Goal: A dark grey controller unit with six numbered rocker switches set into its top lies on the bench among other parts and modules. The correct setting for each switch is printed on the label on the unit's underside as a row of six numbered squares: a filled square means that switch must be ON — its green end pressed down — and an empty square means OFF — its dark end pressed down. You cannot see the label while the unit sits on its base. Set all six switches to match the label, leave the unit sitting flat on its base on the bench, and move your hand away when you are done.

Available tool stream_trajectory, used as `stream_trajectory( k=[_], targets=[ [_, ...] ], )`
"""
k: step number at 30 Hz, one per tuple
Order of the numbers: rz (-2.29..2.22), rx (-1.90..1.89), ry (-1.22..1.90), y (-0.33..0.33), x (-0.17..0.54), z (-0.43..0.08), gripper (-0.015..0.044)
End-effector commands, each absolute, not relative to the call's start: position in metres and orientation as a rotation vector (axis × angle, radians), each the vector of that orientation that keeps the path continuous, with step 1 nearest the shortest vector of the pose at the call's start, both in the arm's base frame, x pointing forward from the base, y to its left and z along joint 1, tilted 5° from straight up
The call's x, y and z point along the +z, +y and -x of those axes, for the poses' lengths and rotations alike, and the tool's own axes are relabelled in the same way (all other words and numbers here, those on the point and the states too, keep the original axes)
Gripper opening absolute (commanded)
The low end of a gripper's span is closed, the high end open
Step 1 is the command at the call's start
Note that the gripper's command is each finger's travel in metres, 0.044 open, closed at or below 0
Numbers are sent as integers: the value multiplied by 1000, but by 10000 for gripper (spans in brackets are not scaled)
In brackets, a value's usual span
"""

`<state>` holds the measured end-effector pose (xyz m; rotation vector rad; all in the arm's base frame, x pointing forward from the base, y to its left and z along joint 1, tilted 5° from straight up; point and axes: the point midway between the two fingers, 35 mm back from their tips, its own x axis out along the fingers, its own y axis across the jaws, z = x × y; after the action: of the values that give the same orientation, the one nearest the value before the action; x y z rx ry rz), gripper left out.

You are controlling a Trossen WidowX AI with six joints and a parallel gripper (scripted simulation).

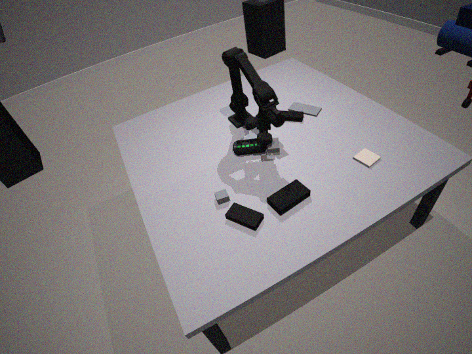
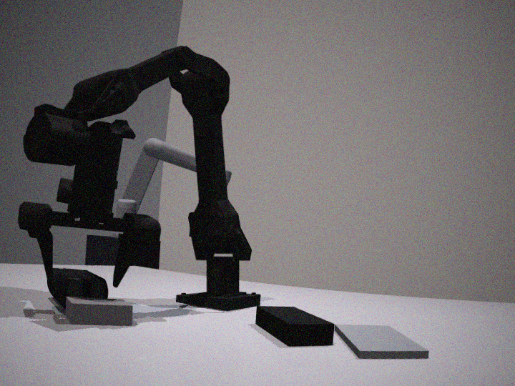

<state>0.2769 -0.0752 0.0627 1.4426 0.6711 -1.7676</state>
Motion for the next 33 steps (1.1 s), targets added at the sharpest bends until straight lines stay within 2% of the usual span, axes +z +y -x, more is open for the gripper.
stream_trajectory(
  k=[1,3,7,8,33],
  targets=[
    [-1436,-1768,675,-76,57,-276,440],
    [-1436,-1768,675,-76,56,-276,440],
    [-1436,-1768,675,-76,56,-276,335],
    [-1436,-1768,675,-76,56,-276,328],
    [-1439,-1766,676,-77,61,-274,336]
  ],
)
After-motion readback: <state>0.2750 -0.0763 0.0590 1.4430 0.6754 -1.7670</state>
